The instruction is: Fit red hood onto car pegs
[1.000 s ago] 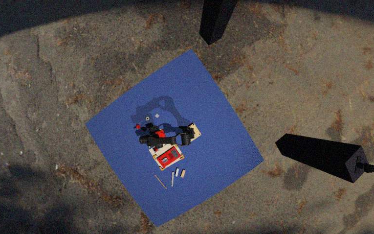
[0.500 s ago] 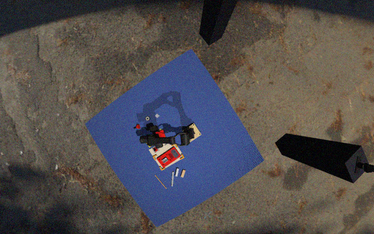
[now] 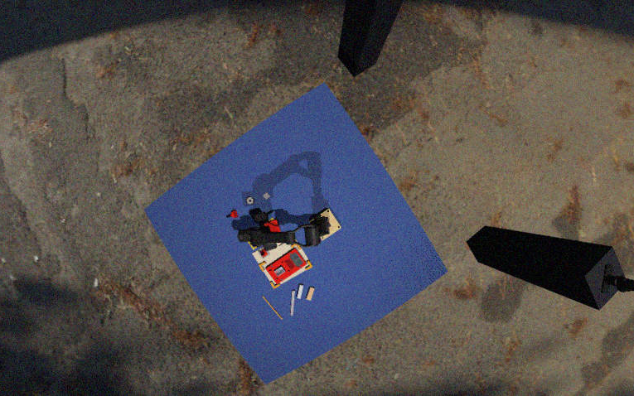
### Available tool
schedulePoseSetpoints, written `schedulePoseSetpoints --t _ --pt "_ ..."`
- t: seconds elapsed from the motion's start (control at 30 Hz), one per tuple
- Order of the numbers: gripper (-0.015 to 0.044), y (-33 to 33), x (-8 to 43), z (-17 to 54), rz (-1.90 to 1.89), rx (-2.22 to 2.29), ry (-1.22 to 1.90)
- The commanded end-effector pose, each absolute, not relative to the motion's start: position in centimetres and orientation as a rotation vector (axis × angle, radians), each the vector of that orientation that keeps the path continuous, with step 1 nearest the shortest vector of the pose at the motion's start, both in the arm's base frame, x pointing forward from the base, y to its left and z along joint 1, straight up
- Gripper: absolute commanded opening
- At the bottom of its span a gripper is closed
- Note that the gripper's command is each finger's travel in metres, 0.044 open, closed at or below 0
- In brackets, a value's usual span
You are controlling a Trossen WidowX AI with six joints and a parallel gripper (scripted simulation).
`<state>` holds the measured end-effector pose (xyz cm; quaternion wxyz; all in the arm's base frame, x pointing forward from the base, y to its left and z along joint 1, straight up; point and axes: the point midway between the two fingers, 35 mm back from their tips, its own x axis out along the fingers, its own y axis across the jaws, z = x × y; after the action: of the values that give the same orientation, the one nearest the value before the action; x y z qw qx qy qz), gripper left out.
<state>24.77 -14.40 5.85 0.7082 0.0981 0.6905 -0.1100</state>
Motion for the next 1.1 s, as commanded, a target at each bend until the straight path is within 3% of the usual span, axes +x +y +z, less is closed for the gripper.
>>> schedulePoseSetpoints --t 0.0,1.07 --pt "0.0440 -14.3 24.7 5.2 -0.243 0.227 1.540" --pt "0.0440 -14.3 24.4 3.0 -0.243 0.227 1.540"
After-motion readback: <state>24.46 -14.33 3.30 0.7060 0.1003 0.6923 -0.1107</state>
